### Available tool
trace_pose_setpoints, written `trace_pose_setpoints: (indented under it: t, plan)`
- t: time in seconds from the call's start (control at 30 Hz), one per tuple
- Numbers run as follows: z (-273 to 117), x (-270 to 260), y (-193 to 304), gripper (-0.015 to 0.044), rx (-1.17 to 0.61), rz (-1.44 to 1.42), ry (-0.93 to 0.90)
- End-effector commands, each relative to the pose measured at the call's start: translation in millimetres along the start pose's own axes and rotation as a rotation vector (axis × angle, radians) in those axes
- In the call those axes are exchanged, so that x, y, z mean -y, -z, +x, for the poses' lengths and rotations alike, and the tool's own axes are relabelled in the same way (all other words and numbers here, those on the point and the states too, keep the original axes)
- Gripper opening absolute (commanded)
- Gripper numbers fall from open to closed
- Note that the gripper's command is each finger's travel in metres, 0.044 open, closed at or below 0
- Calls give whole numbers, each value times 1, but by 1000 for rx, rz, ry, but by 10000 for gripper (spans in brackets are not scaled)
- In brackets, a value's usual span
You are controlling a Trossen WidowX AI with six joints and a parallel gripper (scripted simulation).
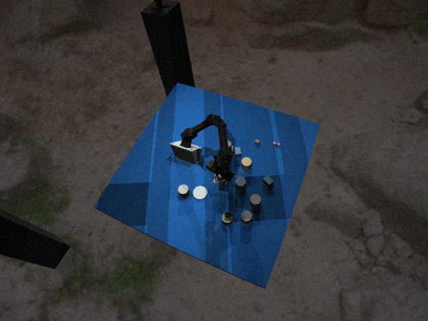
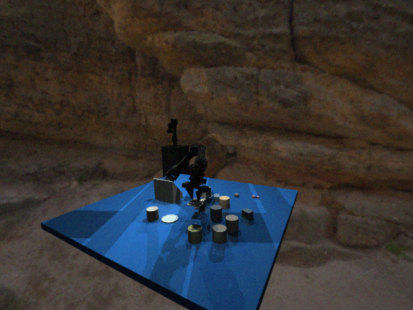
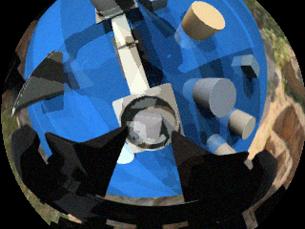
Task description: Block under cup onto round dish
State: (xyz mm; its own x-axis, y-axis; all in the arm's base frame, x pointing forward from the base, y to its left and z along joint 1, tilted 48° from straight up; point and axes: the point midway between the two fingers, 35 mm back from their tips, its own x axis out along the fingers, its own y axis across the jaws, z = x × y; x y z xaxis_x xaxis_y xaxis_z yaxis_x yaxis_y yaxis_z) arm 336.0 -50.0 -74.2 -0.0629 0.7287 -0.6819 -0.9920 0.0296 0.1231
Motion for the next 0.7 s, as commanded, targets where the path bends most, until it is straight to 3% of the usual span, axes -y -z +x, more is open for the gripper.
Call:
trace_pose_setpoints:
  t: [0.0,0.23,0.33,0.67]
  plan:
    - [9,-2,-1,260,7,9,-5]
    - [18,-3,-1,260,7,9,-5]
    - [18,-3,-1,181,7,9,-5]
    - [18,-3,-1,115,7,9,-5]
